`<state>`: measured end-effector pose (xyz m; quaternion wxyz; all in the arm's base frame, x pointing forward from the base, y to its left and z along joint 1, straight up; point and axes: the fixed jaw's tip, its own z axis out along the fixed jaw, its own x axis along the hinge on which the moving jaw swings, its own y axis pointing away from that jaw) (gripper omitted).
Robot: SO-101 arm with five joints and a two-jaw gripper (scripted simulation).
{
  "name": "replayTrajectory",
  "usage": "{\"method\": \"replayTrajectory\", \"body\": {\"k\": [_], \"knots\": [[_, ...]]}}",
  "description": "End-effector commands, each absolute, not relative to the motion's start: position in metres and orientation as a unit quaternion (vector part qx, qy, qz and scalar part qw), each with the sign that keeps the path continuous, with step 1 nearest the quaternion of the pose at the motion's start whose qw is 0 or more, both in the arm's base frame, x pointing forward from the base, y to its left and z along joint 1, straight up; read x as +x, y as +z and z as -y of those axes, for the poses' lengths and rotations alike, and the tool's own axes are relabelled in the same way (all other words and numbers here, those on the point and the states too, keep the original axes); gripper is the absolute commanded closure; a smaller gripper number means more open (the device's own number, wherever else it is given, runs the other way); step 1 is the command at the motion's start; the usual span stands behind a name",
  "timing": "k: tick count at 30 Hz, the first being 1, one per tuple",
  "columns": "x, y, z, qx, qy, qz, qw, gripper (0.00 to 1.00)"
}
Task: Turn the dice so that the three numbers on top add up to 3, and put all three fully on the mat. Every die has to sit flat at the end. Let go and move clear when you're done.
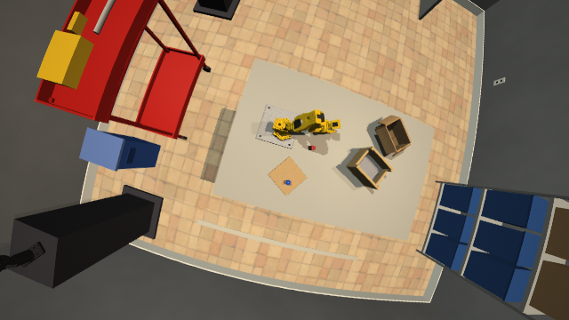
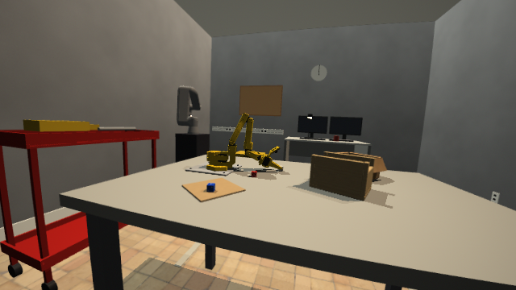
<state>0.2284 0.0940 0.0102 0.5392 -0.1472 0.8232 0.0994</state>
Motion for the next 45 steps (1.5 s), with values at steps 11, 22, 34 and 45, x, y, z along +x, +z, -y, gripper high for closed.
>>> {"method": "replayTrajectory", "body": {"k": [11,22,34,45], "knots": [[0.2297,0.0099,-0.0938,-0.148,0.098,-0.820,0.544,1.00],[0.2297,0.0095,-0.0938,-0.148,0.098,-0.820,0.544,1.00],[0.2297,0.0088,-0.0938,-0.148,0.098,-0.820,0.544,1.00],[0.2297,0.0088,-0.0938,-0.148,0.098,-0.820,0.544,0.93]]}}
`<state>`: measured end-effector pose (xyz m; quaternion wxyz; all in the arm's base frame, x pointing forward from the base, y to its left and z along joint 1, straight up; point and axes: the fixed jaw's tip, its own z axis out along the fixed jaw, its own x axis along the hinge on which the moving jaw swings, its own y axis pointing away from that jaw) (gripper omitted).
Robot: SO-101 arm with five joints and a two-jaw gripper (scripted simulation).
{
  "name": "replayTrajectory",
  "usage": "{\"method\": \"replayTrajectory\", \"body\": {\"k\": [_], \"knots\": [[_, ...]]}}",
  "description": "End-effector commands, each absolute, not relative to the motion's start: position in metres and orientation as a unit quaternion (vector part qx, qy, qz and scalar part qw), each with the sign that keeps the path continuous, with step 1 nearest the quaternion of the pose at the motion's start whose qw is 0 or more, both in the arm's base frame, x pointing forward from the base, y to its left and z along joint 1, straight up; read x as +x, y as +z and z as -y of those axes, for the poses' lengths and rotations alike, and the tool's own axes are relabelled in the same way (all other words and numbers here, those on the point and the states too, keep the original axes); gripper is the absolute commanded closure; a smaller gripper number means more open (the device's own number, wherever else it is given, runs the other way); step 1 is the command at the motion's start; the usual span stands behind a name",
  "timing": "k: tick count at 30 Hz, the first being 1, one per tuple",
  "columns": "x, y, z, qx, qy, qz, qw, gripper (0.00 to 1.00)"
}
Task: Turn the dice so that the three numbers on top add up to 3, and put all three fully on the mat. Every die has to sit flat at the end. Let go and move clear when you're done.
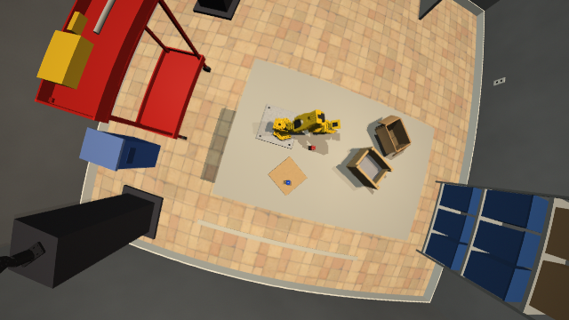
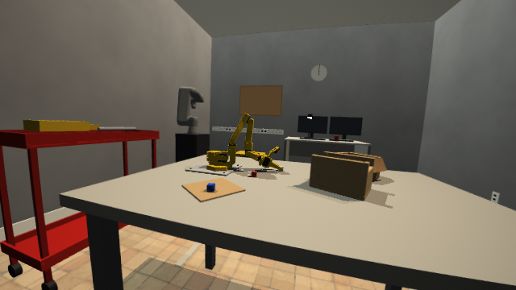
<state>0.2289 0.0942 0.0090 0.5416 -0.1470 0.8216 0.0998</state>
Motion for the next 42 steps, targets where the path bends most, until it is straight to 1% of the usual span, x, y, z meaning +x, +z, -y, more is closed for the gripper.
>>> {"method": "replayTrajectory", "body": {"k": [1,4,14,23,25,33,42], "knots": [[0.2297,0.0088,-0.0938,-0.148,0.098,-0.820,0.544,0.92],[0.2297,0.0088,-0.0938,-0.148,0.098,-0.820,0.544,0.90],[0.2297,0.0088,-0.0938,-0.148,0.098,-0.820,0.544,0.88],[0.2297,0.0088,-0.0938,-0.148,0.098,-0.820,0.544,0.80],[0.2297,0.0088,-0.0938,-0.148,0.098,-0.820,0.544,0.80],[0.2297,0.0088,-0.0938,-0.148,0.098,-0.820,0.544,0.72],[0.2297,0.0088,-0.0938,-0.148,0.098,-0.820,0.544,0.71]]}}
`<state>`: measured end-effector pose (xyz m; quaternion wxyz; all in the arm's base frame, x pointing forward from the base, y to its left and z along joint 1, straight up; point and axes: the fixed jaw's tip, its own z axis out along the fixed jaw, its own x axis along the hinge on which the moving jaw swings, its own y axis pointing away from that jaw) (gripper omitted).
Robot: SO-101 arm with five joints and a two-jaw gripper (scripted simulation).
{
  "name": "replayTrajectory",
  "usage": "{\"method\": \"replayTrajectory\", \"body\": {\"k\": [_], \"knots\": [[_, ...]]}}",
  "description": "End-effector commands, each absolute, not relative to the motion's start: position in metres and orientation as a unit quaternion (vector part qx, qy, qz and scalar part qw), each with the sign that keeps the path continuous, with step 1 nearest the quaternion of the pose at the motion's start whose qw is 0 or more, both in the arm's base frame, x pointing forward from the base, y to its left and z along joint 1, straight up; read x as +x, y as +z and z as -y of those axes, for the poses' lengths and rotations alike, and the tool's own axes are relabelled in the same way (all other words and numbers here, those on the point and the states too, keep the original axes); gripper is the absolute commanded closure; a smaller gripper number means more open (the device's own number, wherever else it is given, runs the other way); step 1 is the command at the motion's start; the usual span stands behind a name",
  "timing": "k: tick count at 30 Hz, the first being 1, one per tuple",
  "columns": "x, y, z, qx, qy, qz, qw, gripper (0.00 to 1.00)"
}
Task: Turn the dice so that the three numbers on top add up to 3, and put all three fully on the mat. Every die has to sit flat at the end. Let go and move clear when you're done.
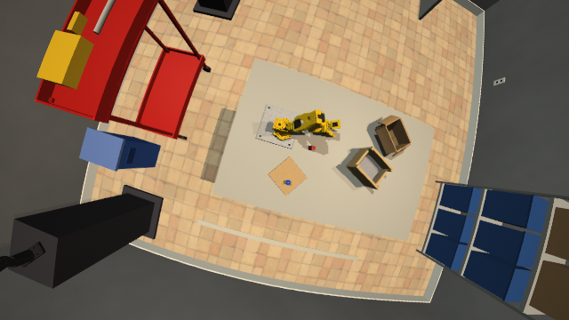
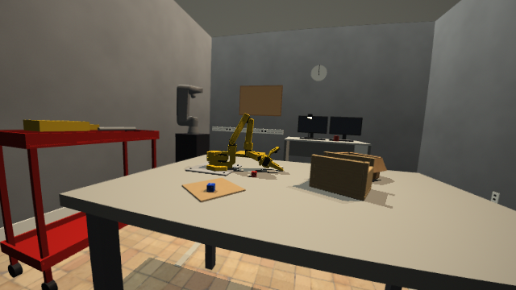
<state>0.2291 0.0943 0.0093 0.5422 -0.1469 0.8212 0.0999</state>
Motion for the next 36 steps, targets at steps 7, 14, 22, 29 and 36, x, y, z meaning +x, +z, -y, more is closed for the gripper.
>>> {"method": "replayTrajectory", "body": {"k": [7,14,22,29,36], "knots": [[0.231,0.013,-0.094,-0.148,0.098,-0.820,0.544,0.71],[0.234,0.031,-0.095,-0.148,0.098,-0.820,0.544,0.71],[0.233,0.048,-0.095,-0.148,0.097,-0.820,0.544,0.71],[0.231,0.057,-0.094,-0.148,0.097,-0.820,0.544,0.71],[0.231,0.058,-0.094,-0.148,0.097,-0.820,0.544,0.71]]}}
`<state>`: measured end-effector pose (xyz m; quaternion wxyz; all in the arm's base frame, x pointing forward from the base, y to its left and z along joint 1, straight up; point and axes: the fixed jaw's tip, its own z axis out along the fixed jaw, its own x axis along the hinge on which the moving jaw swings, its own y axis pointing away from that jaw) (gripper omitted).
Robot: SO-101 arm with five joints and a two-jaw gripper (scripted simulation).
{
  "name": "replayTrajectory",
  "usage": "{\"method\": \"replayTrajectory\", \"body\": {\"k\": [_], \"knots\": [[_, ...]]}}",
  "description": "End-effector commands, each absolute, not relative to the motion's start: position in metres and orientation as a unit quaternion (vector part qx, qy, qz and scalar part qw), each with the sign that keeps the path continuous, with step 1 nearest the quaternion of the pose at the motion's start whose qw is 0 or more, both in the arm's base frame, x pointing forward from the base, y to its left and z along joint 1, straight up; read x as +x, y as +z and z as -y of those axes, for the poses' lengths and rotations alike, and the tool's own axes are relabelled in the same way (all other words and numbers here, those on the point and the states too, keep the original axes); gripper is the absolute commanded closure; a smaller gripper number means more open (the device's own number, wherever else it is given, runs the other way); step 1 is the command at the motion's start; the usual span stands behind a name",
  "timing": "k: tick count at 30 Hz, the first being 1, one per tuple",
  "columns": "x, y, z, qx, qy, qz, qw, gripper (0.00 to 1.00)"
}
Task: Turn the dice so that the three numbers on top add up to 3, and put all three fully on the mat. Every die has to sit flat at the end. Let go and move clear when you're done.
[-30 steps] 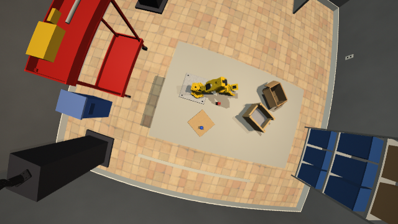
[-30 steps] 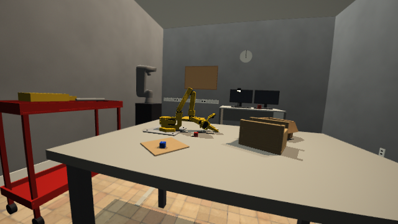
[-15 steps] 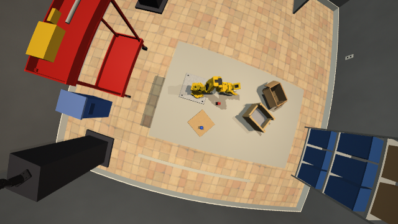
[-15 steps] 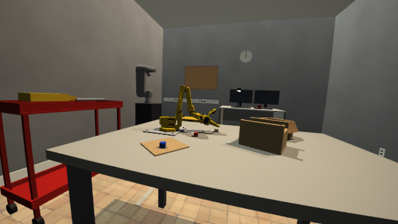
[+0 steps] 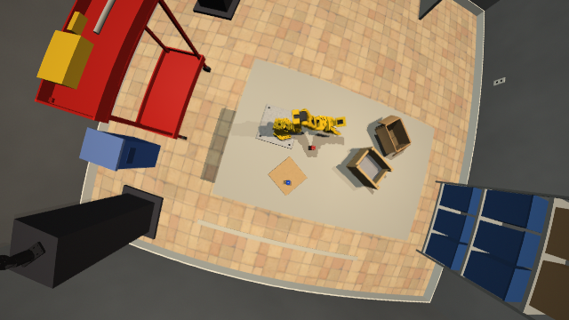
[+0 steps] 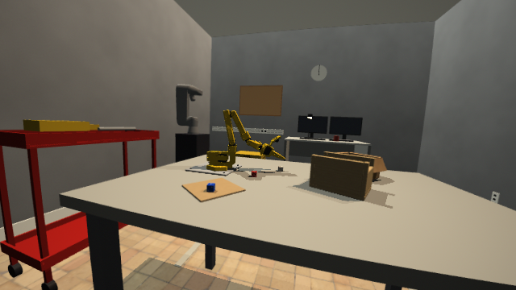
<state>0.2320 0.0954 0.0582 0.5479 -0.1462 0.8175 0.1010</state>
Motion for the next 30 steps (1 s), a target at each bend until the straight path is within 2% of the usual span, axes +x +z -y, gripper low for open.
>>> {"method": "replayTrajectory", "body": {"k": [1,20,30], "knots": [[0.231,0.058,-0.094,-0.148,0.097,-0.820,0.544,0.71],[0.232,0.062,-0.094,-0.147,0.099,-0.815,0.552,0.71],[0.238,0.114,-0.097,-0.135,0.115,-0.746,0.642,0.71]]}}
